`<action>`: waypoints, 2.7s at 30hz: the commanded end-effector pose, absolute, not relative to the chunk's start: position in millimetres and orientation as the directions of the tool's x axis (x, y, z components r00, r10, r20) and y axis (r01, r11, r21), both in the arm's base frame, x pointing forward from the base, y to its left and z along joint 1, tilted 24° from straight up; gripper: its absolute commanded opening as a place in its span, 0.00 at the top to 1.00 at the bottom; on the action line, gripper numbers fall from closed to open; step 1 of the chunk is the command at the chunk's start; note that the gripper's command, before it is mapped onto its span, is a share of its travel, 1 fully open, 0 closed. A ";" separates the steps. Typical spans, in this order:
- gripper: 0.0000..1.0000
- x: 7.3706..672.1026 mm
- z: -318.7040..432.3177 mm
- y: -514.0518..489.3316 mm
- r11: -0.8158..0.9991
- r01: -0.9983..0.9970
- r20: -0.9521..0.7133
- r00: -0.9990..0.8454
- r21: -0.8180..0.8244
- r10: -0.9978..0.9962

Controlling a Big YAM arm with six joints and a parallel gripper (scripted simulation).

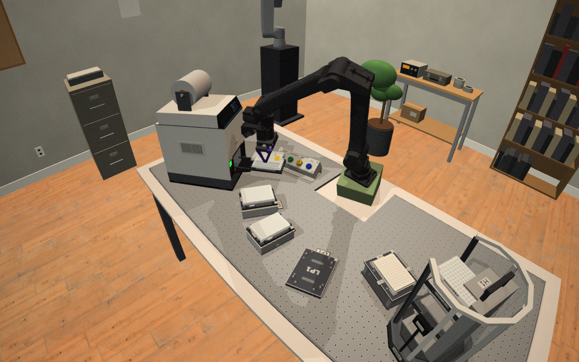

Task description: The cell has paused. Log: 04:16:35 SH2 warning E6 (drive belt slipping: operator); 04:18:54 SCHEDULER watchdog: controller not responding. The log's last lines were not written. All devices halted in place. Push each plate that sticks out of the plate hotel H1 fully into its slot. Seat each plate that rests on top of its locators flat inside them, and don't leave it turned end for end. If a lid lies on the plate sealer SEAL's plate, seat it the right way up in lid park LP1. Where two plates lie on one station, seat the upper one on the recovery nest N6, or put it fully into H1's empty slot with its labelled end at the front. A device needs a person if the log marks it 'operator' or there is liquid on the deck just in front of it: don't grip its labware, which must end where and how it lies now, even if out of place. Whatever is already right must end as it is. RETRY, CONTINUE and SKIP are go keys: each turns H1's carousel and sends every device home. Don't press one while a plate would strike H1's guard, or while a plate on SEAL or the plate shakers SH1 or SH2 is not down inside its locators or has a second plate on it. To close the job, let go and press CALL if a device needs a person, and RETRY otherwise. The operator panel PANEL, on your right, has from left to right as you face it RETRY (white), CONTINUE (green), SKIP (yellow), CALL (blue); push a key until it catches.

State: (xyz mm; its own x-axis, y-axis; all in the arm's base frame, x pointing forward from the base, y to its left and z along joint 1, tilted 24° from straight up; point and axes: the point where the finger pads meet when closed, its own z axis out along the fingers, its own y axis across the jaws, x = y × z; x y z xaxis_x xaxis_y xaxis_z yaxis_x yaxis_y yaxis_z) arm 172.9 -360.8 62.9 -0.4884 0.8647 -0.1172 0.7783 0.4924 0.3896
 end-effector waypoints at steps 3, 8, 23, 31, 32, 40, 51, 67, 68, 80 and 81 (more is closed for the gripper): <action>0.16 169.4 90.4 -383.5 0.509 0.775 -0.171 -0.482 0.374 0.859; 0.16 171.9 80.0 -373.0 0.503 0.775 -0.145 -0.487 0.382 0.861; 0.16 165.2 100.8 -383.4 0.510 0.775 -0.174 -0.482 0.373 0.859; 0.16 156.2 119.5 -384.8 0.510 0.775 -0.171 -0.482 0.373 0.859; 0.16 155.1 122.0 -385.0 0.510 0.775 -0.171 -0.482 0.373 0.859; 0.16 148.3 127.9 -386.1 0.501 0.778 -0.149 -0.483 0.380 0.863; 0.16 135.9 163.4 -388.0 0.509 0.777 -0.168 -0.483 0.370 0.859; 0.16 138.9 192.5 -383.3 0.563 0.744 -0.189 -0.533 0.360 0.825; 0.16 140.4 188.1 -375.0 0.585 0.726 -0.187 -0.558 0.361 0.808; 0.16 163.7 187.8 -346.2 0.732 0.593 -0.232 -0.701 0.336 0.674; 0.16 166.2 189.1 -344.5 0.732 0.593 -0.232 -0.701 0.336 0.674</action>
State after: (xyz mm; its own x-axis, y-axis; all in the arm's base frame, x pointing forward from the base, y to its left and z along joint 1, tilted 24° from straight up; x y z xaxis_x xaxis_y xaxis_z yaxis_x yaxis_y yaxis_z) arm 156.5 -357.6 184.1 -0.6676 0.7090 -0.2273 0.6290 0.7004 0.3373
